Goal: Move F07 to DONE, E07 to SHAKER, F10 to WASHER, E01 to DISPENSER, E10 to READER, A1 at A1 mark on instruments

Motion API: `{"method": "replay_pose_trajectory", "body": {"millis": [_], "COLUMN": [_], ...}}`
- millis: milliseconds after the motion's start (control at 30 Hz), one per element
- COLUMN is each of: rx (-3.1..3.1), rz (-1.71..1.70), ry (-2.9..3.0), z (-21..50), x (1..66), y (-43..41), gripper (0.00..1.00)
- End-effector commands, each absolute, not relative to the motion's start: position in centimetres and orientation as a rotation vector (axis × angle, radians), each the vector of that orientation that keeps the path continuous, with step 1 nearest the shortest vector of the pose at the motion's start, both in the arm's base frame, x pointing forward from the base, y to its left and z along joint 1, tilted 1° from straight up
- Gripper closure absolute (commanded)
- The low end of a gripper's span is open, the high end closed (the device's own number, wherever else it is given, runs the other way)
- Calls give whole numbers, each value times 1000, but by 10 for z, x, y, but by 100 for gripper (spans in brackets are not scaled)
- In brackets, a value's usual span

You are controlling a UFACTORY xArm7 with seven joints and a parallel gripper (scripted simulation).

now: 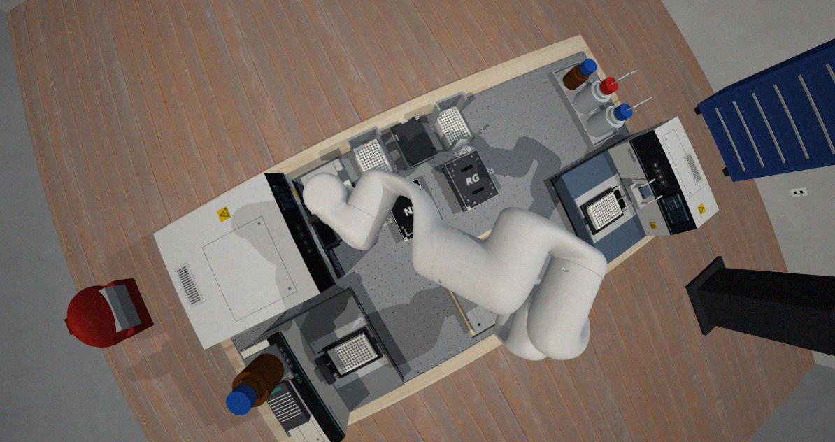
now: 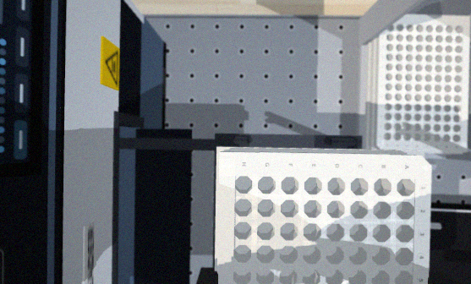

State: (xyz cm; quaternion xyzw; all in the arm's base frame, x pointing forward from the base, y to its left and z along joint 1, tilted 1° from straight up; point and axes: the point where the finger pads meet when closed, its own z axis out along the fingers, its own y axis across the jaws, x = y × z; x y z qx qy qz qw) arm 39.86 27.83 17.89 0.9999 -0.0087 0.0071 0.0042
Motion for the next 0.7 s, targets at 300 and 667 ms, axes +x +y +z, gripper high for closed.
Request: {"method": "replay_pose_trajectory", "body": {"millis": [300, 667], "rx": [3137, 3137], "rz": [31, 31], "ry": [-27, -27], "z": [172, 157], "x": [400, 400], "y": [279, 279], "gripper": [100, 100]}}
